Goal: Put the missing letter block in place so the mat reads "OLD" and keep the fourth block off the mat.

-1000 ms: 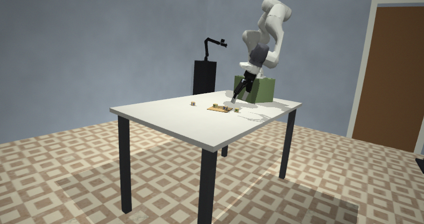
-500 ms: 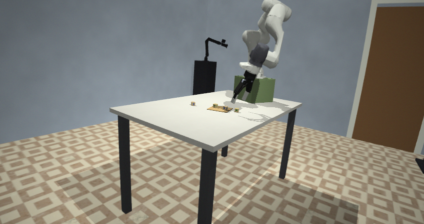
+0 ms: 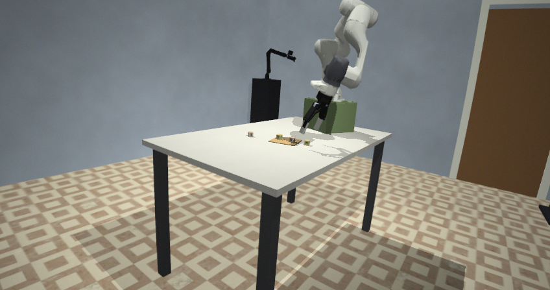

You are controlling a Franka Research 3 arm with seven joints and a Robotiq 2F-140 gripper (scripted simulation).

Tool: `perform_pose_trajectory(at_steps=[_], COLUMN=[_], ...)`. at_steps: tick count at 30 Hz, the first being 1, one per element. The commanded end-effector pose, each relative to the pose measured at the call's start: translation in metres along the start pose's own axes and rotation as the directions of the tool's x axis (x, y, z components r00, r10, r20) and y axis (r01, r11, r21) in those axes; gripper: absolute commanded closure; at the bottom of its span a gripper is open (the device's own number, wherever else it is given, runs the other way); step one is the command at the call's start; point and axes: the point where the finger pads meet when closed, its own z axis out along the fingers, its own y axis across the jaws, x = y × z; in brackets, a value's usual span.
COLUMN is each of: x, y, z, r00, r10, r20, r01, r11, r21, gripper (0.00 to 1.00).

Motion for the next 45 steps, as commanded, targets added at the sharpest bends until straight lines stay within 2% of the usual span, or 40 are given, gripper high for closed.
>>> perform_pose_trajectory(at_steps=[1, 15, 20, 23, 25, 28, 30, 37, 45], x=[0.0, 0.0, -0.006, -0.012, -0.016, -0.016, -0.016, -0.011, 0.003], y=[-0.001, -0.001, -0.003, -0.009, -0.017, -0.022, -0.022, -0.041, -0.061], z=[-0.001, -0.001, -0.01, -0.026, -0.045, -0.057, -0.057, -0.097, -0.139], r00=[1.0, 1.0, 0.999, 0.995, 0.985, 0.978, 0.978, 0.948, 0.911], r10=[0.011, 0.011, -0.019, -0.067, -0.115, -0.142, -0.142, -0.22, -0.292], r20=[0.003, 0.004, 0.03, 0.077, 0.125, 0.153, 0.153, 0.23, 0.292], r01=[-0.011, -0.011, 0.02, 0.072, 0.125, 0.156, 0.156, 0.245, 0.323], r11=[1.0, 1.0, 0.999, 0.996, 0.989, 0.984, 0.984, 0.966, 0.944], r21=[-0.002, -0.003, -0.027, -0.059, -0.079, -0.086, -0.086, -0.087, -0.065], gripper=[0.0, 0.0, 0.0, 0.0, 0.0, 0.0, 0.0, 0.0, 0.0])
